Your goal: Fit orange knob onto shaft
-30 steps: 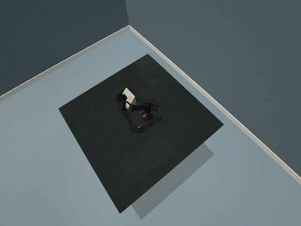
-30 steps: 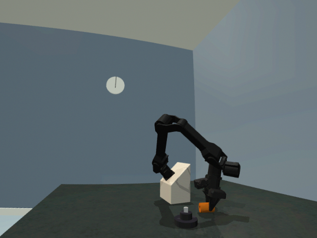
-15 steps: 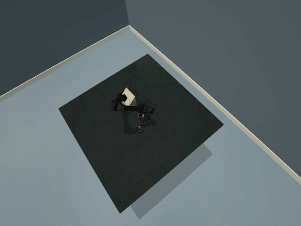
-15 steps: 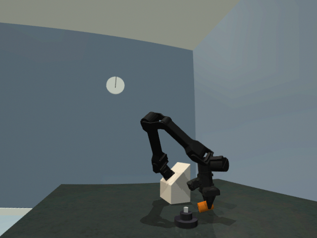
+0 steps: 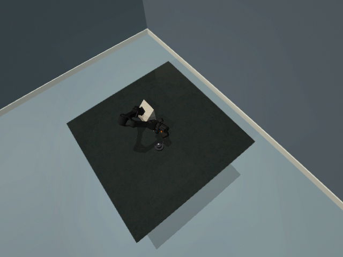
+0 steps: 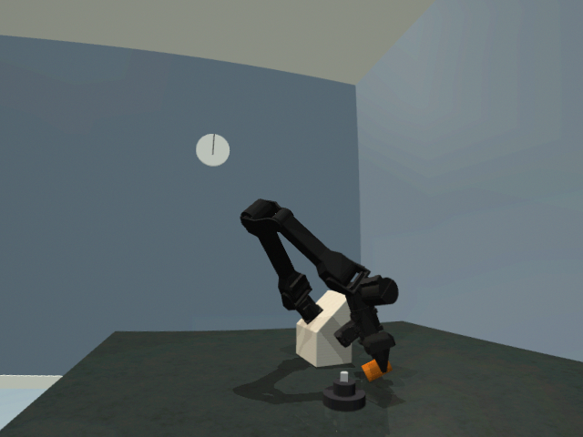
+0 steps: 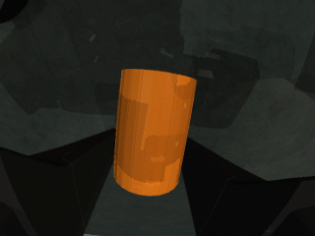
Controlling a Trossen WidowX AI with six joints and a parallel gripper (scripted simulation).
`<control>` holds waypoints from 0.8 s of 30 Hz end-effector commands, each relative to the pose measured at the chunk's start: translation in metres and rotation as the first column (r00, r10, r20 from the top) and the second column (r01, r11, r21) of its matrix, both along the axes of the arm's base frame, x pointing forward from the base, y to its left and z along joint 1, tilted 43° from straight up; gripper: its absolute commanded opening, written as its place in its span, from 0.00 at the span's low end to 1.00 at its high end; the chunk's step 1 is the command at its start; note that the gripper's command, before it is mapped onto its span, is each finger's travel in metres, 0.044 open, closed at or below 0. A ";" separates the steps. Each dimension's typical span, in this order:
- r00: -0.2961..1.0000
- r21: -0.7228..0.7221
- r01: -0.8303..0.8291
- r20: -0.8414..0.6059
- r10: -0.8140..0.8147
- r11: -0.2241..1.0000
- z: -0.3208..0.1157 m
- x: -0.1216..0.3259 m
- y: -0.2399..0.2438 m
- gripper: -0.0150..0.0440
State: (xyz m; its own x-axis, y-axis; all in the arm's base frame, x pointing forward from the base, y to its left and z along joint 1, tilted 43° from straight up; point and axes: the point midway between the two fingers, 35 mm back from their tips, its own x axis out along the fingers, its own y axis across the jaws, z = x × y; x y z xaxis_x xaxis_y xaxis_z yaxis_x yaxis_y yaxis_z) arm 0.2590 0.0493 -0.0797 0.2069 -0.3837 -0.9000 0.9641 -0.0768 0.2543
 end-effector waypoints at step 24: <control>0.994 0.367 -0.108 0.045 0.099 0.924 0.018 -0.007 -0.019 0.56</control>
State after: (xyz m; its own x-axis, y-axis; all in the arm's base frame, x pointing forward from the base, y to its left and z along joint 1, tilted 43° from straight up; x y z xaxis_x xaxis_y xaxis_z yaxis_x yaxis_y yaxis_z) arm 0.2536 0.0331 -0.0636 0.2455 -0.0371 -0.9687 0.9659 -0.0754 0.2477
